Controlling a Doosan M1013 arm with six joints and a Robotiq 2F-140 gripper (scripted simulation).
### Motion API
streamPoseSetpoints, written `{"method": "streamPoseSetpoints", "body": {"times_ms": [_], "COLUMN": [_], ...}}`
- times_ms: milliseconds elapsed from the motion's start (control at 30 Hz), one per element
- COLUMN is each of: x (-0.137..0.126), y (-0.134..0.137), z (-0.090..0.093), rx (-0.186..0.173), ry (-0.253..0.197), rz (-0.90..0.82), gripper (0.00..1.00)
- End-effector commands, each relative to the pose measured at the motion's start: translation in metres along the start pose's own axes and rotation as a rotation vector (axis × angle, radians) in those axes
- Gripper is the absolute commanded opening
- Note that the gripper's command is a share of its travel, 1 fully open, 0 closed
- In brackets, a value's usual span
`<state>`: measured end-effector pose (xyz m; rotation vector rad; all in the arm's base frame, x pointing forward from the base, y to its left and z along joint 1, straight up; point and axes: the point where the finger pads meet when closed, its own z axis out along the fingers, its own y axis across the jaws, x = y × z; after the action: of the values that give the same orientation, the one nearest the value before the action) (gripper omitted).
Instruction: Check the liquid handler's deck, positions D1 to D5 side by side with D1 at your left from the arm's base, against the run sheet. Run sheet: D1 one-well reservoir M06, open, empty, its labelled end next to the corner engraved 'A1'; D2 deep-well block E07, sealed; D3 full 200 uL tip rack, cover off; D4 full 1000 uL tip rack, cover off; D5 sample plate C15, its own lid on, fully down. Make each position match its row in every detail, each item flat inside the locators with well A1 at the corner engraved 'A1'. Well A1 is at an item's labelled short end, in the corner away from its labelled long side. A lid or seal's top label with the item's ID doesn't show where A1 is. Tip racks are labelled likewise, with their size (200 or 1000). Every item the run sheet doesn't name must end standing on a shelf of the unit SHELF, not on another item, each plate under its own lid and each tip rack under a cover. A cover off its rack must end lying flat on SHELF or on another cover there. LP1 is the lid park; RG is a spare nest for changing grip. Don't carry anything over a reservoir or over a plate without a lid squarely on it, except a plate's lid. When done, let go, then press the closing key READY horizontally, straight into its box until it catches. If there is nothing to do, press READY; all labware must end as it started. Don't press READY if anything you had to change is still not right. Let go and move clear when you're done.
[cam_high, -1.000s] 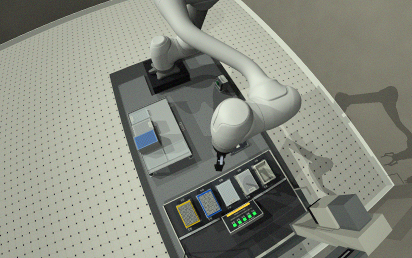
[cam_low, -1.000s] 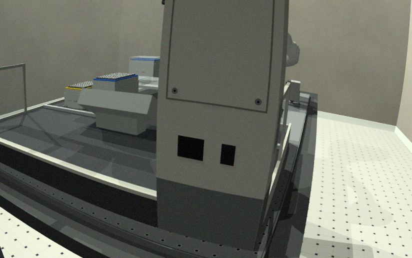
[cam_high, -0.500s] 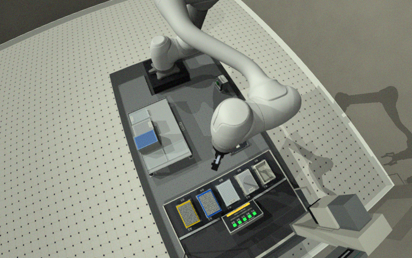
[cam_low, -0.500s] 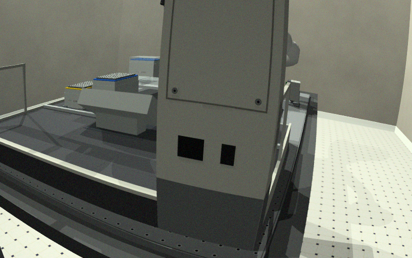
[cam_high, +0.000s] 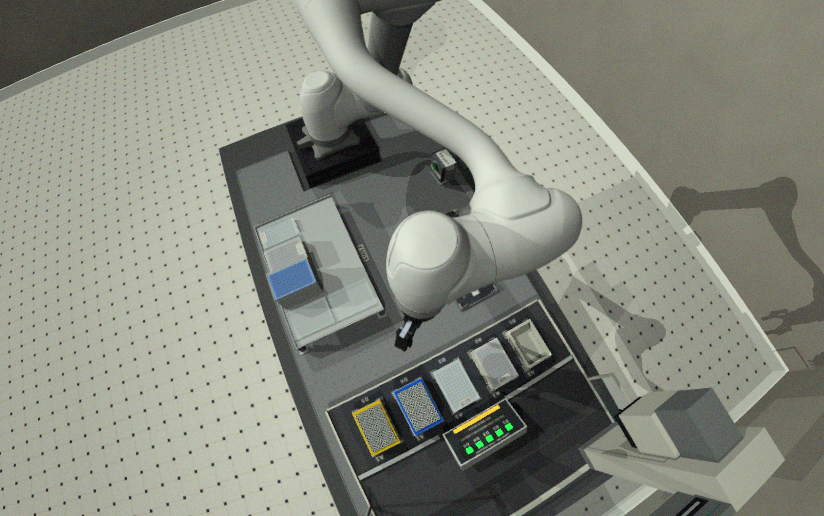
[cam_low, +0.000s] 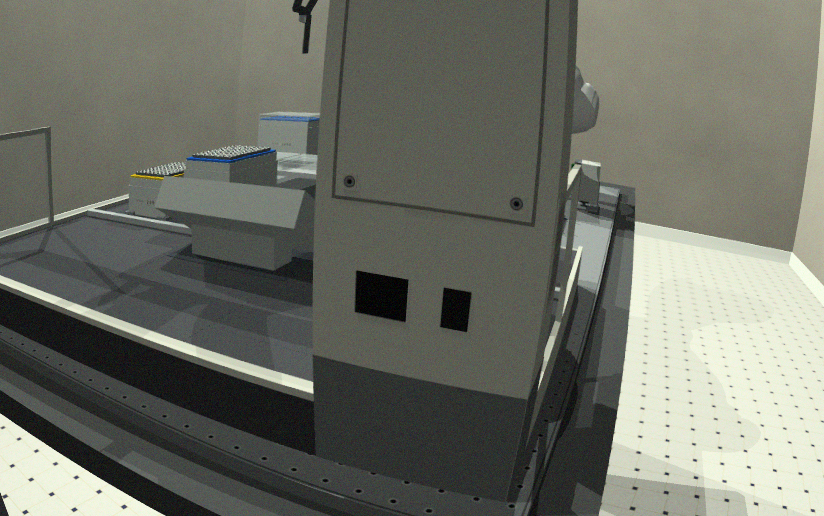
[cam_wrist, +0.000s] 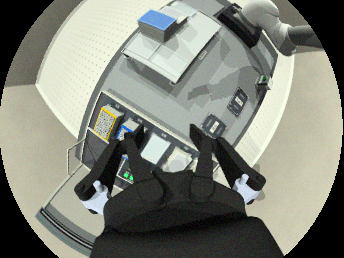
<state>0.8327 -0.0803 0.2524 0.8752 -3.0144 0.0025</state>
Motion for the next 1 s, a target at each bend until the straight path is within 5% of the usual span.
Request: {"method": "streamPoseSetpoints", "body": {"times_ms": [0,967], "x": [0.007,0.070], "y": [-0.010,-0.101], "z": [-0.001,-0.001], "rx": [0.001,0.001], "ry": [-0.002,-0.002], "rz": [0.000,0.137], "gripper": [0.66,0.66]}}
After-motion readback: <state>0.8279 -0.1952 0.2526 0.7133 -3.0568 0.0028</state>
